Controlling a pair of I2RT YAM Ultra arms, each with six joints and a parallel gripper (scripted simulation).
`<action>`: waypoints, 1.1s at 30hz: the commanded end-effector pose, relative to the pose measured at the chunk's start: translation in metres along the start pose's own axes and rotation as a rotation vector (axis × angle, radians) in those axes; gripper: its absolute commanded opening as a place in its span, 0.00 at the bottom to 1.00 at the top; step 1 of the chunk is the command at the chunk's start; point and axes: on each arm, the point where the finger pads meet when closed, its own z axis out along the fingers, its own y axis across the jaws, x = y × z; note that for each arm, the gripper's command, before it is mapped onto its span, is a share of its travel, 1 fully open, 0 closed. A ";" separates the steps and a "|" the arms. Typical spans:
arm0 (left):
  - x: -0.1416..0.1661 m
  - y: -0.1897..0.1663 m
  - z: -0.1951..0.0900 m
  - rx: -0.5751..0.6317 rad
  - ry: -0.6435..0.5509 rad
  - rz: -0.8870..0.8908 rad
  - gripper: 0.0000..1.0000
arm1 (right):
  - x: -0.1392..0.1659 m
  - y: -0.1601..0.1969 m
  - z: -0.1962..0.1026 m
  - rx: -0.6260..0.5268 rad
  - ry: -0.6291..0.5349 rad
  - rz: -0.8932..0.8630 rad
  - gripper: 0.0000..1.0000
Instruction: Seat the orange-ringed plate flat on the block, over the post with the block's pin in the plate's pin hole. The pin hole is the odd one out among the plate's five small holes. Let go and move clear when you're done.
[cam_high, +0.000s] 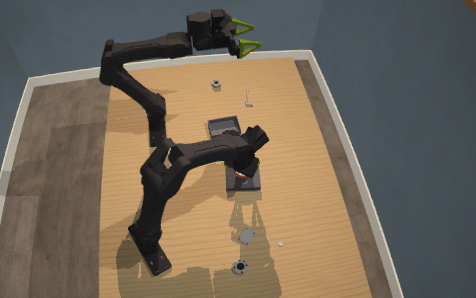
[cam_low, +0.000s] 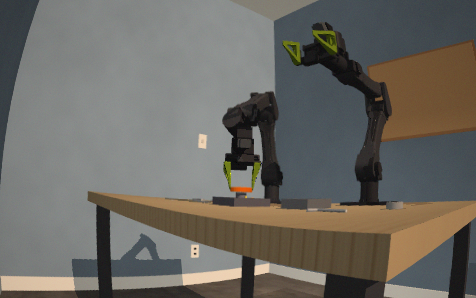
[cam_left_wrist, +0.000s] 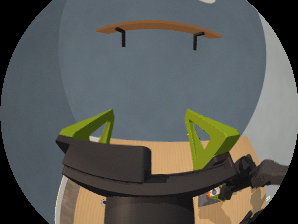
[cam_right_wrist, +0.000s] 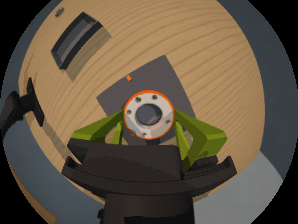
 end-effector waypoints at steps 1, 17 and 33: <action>-0.027 -0.004 -0.011 0.011 -0.057 -0.001 1.00 | 0.007 0.001 0.007 -0.004 0.007 0.012 0.00; -0.027 -0.004 -0.011 0.011 -0.057 -0.001 1.00 | -0.006 -0.002 -0.006 0.013 -0.033 0.001 0.00; -0.027 -0.004 -0.011 0.011 -0.057 -0.001 1.00 | -0.012 -0.004 0.007 0.013 -0.051 -0.002 0.00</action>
